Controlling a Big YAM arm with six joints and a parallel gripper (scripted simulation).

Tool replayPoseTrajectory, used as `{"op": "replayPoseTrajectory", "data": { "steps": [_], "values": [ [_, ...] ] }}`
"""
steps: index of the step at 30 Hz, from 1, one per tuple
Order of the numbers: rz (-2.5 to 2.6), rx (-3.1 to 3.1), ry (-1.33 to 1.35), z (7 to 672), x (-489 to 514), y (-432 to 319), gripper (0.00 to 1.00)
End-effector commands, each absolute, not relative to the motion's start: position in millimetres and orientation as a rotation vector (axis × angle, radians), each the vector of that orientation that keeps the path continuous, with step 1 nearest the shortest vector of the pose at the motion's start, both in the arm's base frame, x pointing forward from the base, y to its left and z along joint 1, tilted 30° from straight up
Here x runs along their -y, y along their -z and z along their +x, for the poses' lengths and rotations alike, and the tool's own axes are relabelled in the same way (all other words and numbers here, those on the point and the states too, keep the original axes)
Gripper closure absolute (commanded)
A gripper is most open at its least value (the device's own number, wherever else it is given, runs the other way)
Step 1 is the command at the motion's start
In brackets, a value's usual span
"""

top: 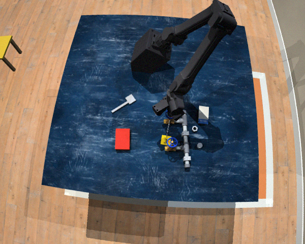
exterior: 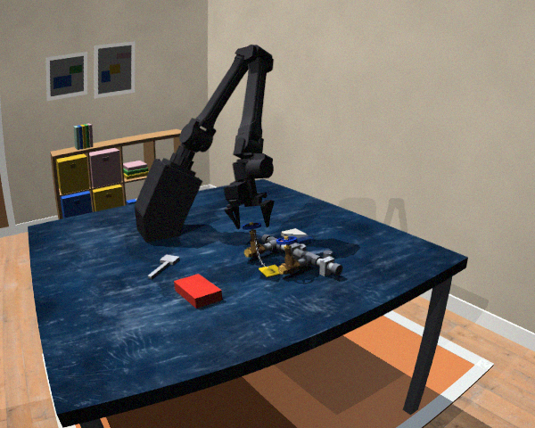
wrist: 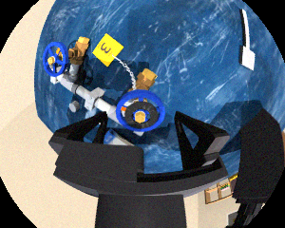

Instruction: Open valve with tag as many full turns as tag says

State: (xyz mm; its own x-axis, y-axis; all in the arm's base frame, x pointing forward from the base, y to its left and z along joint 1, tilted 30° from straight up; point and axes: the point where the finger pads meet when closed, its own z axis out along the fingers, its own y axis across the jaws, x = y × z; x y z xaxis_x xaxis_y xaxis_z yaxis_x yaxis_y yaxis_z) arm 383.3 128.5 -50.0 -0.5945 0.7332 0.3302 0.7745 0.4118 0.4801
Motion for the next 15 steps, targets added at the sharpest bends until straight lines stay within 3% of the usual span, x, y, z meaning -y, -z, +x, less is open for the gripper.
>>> {"op": "replayPoseTrajectory", "data": {
  "steps": [1, 15],
  "values": [
    [-1.788, 2.257, 0.894, 397.9, -123.0, 46.3, 0.0],
    [-2.005, 2.019, 0.848, 397.8, -123.0, 46.4, 0.0]
  ]
}}
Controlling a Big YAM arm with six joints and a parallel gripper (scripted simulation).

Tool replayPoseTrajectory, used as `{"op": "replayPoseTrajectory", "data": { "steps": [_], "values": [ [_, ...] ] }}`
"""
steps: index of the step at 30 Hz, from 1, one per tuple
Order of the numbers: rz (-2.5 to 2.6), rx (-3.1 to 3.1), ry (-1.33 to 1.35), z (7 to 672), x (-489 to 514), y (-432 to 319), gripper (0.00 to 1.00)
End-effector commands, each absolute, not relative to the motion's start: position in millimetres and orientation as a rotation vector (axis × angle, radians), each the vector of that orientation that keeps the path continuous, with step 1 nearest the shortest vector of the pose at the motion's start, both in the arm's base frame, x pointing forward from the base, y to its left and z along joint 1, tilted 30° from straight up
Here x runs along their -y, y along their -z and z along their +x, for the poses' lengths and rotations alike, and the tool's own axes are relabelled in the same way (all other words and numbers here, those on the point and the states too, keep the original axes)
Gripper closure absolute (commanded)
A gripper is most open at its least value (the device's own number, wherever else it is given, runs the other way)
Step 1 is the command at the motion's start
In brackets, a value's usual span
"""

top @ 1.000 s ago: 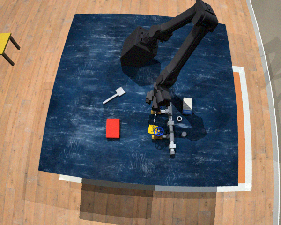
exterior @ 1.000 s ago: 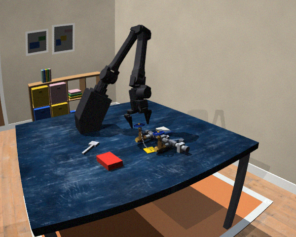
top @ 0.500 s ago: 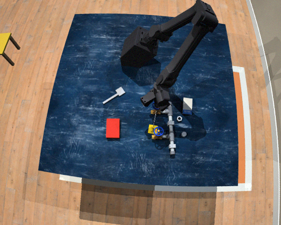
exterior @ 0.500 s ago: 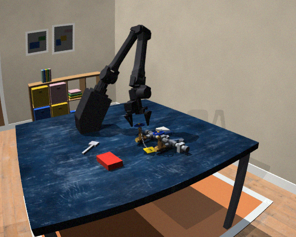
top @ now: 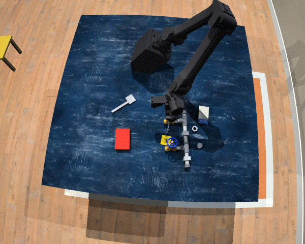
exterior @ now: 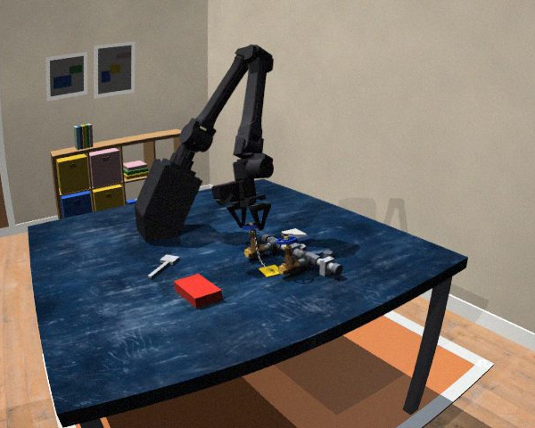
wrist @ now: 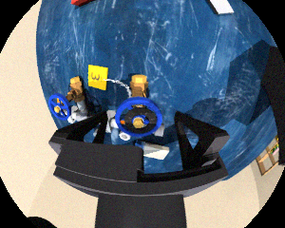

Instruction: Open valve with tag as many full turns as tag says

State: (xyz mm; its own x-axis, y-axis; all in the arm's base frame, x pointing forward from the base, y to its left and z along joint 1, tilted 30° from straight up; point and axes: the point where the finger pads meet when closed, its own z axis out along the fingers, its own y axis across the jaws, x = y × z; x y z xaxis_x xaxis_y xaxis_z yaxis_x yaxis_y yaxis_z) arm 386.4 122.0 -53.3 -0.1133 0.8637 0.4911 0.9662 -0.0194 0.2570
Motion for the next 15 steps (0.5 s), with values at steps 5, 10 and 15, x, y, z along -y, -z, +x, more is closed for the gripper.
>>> {"op": "replayPoseTrajectory", "data": {
  "steps": [5, 10, 15],
  "values": [
    [-2.004, 2.012, 0.835, 394.7, -123.0, 47.4, 1.0],
    [-2.003, 2.009, 0.829, 390.7, -122.7, 49.4, 1.0],
    [-2.003, 2.009, 0.829, 390.7, -122.7, 49.4, 1.0]
  ]
}}
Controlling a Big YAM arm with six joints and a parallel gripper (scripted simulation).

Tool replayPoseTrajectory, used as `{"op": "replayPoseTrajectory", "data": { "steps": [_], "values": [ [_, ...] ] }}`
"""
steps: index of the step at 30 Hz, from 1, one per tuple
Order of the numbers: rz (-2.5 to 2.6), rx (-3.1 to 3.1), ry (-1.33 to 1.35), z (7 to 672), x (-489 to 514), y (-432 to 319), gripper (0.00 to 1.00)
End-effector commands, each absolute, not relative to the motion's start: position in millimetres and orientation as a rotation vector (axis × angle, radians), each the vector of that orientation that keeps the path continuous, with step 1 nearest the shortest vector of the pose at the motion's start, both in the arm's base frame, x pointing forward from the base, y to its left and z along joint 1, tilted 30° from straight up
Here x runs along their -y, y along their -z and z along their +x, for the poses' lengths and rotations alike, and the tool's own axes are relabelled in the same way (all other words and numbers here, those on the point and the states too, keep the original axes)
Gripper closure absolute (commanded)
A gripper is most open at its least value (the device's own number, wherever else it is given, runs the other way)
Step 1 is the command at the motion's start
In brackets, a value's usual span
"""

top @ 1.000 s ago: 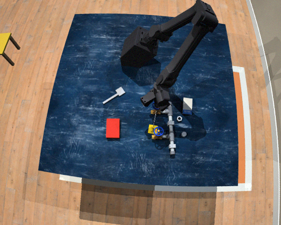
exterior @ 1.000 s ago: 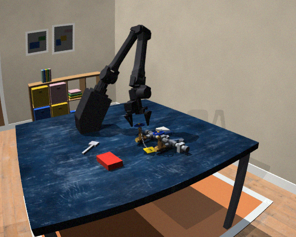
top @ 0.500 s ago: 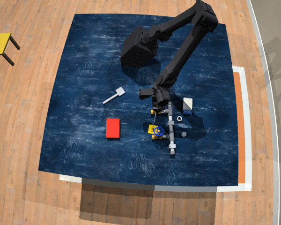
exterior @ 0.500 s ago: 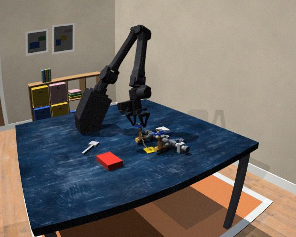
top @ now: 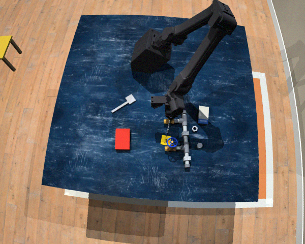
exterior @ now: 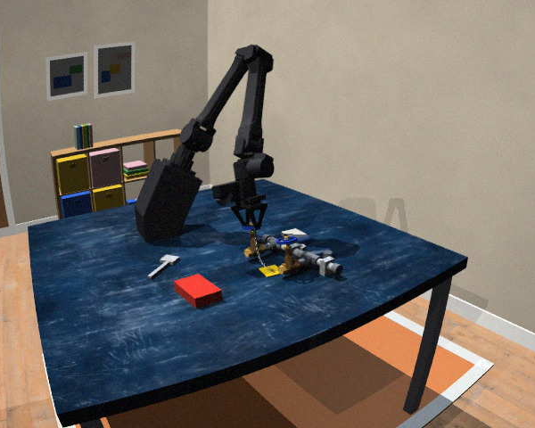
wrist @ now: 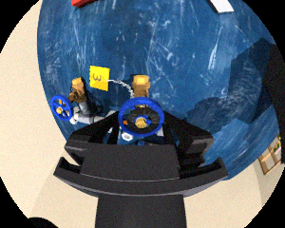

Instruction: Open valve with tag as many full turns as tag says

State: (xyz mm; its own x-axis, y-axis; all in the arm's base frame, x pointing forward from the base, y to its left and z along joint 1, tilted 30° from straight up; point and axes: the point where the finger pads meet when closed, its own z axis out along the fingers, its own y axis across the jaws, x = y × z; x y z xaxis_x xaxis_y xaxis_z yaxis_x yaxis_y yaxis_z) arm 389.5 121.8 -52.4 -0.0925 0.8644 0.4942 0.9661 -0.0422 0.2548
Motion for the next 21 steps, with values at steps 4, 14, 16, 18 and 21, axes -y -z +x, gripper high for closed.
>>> {"op": "replayPoseTrajectory", "data": {
  "steps": [4, 14, 16, 18, 21],
  "values": [
    [-2.003, 2.009, 0.829, 390.7, -122.7, 49.4, 1.0],
    [-1.998, 2.017, 0.83, 390.7, -122.7, 49.4, 1.0],
    [-1.994, 2.022, 0.831, 390.7, -122.7, 49.4, 1.0],
    [-1.985, 2.035, 0.833, 390.7, -122.7, 49.4, 1.0],
    [-1.945, 2.088, 0.842, 390.7, -122.7, 49.4, 1.0]
  ]
}}
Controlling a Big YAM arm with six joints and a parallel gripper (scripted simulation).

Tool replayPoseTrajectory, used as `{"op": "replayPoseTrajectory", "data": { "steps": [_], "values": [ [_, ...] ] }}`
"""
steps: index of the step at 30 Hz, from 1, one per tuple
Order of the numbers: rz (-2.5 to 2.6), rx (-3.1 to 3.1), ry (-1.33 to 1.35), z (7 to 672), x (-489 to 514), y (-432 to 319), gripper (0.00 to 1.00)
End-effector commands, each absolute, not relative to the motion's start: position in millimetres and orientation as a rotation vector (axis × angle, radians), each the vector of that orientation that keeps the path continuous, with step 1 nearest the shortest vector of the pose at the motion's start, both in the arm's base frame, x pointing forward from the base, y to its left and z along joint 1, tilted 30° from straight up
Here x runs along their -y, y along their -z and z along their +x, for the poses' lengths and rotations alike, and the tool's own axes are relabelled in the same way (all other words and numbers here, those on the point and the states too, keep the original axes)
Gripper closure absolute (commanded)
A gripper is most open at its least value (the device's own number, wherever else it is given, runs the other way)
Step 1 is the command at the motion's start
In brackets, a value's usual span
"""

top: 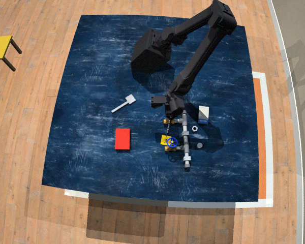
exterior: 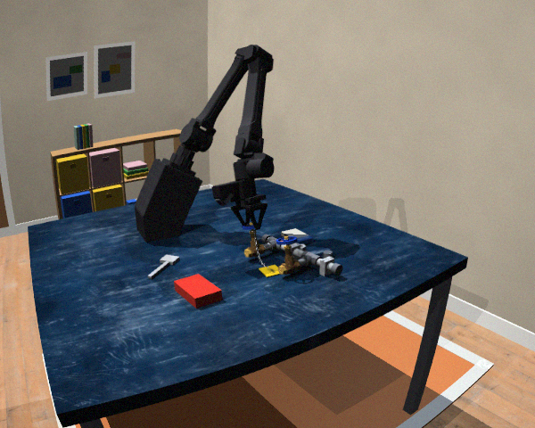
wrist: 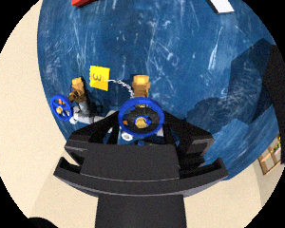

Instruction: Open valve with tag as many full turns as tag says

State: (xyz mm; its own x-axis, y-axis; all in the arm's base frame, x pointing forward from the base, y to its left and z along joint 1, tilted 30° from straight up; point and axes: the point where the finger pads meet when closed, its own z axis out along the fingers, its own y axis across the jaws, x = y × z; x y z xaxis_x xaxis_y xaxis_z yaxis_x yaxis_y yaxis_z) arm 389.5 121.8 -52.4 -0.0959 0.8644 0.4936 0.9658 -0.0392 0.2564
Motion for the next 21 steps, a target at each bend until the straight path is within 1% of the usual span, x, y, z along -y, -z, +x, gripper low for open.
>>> {"op": "replayPoseTrajectory", "data": {
  "steps": [1, 13, 21],
  "values": [
    [-1.932, 2.104, 0.845, 390.7, -122.7, 49.4, 1.0],
    [-1.662, 2.408, 0.895, 391.6, -123.0, 48.8, 1.0],
    [-1.196, 2.785, 0.932, 392.0, -123.2, 48.2, 1.0]
  ]
}}
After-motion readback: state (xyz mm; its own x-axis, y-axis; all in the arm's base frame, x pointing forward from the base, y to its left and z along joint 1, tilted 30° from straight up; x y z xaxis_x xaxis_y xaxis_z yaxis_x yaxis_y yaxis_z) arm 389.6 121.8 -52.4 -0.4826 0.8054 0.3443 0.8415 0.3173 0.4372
